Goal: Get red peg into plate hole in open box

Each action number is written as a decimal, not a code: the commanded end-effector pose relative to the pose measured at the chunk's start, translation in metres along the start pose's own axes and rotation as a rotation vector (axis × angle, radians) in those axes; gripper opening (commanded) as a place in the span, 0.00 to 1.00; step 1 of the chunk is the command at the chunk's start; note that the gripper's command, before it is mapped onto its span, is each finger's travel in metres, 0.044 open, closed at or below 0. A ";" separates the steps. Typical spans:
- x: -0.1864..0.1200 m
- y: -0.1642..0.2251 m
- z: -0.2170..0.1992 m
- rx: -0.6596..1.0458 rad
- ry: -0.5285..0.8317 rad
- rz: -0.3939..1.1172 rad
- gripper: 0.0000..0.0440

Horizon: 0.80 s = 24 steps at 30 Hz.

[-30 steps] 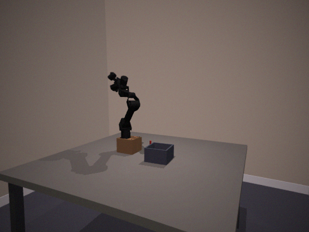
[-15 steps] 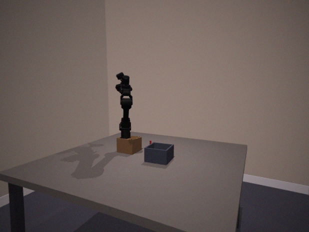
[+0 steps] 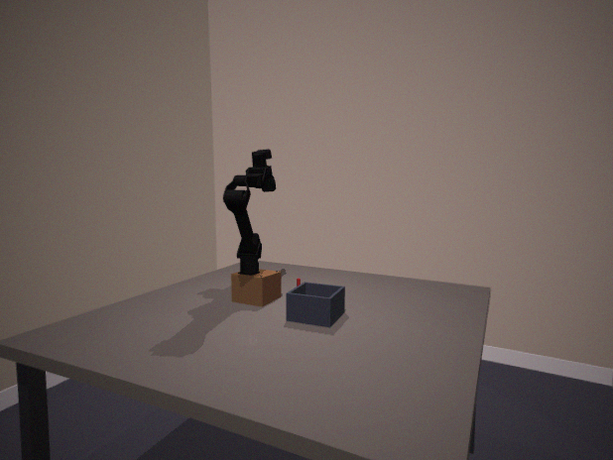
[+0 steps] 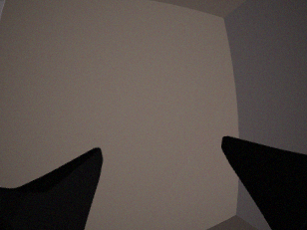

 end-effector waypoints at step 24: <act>-0.019 0.121 0.090 0.622 -0.321 0.582 0.97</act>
Point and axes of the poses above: the point midway between the two fingers, 35 mm back from their tips, its own x axis out along the fingers, its own z axis across the jaws, y = z × x, the point moved 3 cm from there along -x, back along the fingers, and after that the axes turned 11 degrees about -x, right-handed, at the moved point
